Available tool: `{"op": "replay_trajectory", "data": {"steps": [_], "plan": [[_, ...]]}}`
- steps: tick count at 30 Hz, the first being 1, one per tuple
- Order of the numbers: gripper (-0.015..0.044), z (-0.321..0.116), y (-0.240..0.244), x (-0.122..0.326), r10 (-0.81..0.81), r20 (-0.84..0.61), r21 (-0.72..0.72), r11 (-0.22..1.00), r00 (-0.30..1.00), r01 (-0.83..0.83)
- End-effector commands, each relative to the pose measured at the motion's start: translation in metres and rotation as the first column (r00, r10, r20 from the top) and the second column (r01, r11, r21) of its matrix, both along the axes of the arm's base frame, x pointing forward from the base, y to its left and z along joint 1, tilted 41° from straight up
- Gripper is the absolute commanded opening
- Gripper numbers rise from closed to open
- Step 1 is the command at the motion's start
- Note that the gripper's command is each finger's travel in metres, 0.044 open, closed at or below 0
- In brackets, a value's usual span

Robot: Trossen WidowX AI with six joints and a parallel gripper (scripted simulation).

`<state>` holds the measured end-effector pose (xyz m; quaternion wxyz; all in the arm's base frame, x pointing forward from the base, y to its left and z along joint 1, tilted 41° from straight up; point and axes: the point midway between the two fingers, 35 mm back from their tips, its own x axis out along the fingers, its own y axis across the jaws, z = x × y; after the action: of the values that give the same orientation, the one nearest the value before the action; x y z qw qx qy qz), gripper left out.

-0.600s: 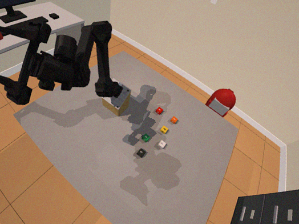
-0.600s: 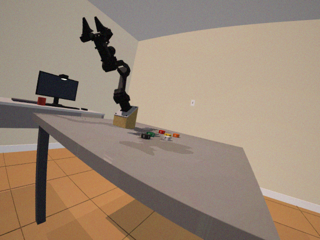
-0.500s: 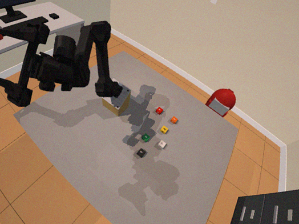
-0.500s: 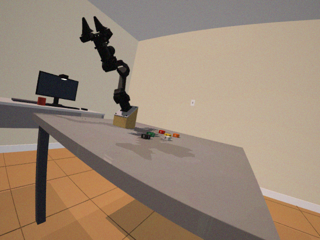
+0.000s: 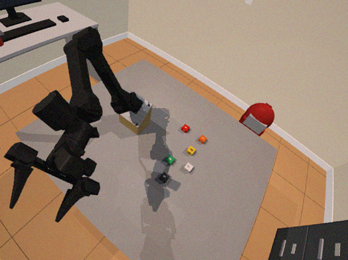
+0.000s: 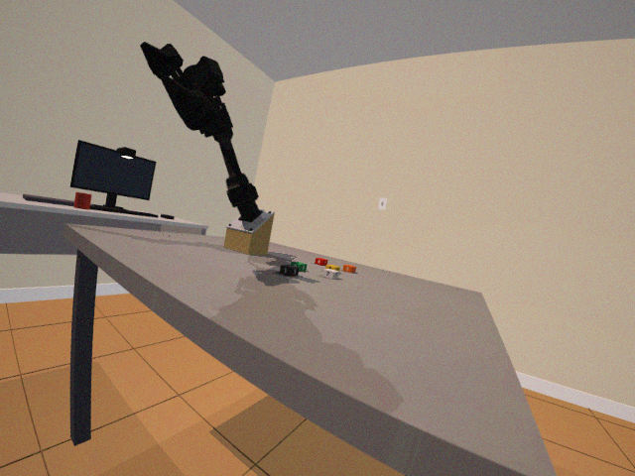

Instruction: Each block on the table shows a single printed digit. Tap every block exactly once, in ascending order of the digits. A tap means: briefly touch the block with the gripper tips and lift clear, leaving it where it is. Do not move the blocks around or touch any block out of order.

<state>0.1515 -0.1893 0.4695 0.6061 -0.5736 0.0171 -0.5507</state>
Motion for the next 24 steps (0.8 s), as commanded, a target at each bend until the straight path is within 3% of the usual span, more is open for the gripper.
{"op": "replay_trajectory", "data": {"steps": [1, 7, 13, 18, 24], "plan": [[0.04, -0.048, -0.025, 0.058, 0.145, -0.047, 0.302, 0.945, 0.988, -0.124], [0.04, -0.123, -0.028, 0.12, 0.267, -0.09, 0.635, 0.757, 0.96, -0.151], [0.04, -0.202, -0.005, 0.16, 0.317, -0.165, 0.855, 0.519, 0.934, -0.025], [0.04, -0.264, 0.027, 0.172, 0.318, -0.282, 0.924, 0.344, 0.905, 0.167], [0.04, -0.318, 0.068, 0.162, 0.282, -0.479, 0.875, 0.224, 0.831, 0.429]]}}
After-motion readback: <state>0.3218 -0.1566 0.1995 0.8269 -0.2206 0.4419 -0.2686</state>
